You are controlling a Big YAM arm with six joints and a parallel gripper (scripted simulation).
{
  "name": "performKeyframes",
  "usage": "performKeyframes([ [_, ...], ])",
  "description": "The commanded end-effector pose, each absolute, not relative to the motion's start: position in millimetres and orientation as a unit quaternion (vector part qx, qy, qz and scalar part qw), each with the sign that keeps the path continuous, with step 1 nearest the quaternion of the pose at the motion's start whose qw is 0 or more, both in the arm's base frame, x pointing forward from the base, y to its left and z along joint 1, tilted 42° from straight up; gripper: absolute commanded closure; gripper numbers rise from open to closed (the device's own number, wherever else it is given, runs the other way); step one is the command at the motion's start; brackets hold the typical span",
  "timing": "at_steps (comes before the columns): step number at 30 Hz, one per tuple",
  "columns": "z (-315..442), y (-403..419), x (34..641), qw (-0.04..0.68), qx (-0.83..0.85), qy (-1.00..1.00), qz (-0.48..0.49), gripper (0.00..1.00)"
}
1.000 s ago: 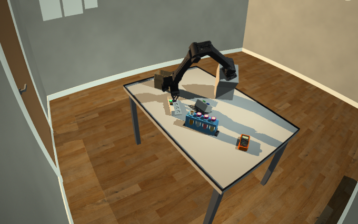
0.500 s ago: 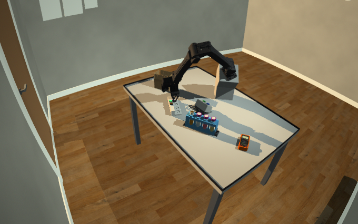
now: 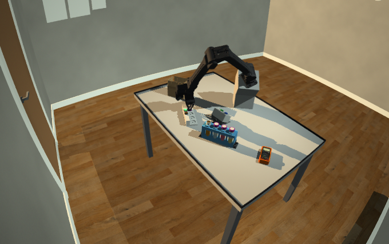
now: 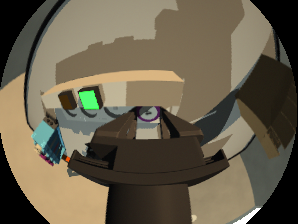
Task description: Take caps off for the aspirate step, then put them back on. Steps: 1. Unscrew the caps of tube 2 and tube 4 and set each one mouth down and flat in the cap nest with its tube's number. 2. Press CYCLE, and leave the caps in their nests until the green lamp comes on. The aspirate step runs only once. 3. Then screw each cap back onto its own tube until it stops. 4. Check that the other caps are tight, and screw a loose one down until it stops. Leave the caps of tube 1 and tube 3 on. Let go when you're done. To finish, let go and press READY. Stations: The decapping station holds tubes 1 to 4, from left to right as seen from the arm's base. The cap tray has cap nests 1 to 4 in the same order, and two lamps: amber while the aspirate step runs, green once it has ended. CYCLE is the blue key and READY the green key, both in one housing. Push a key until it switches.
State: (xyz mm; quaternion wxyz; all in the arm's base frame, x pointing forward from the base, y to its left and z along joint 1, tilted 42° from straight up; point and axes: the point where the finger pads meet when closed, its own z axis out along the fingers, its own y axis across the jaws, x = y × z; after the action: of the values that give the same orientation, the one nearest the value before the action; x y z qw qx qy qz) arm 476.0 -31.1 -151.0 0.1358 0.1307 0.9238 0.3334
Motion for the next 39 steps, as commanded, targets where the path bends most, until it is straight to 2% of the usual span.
performKeyframes([
  [1, -149, -34, 481, 0.143, 0.131, 0.923, 0.331, 1.00],
  [11, -149, -34, 481, 0.143, 0.131, 0.923, 0.331, 1.00],
  [39, -39, -124, 445, 0.160, 0.129, 0.923, 0.325, 1.00],
])
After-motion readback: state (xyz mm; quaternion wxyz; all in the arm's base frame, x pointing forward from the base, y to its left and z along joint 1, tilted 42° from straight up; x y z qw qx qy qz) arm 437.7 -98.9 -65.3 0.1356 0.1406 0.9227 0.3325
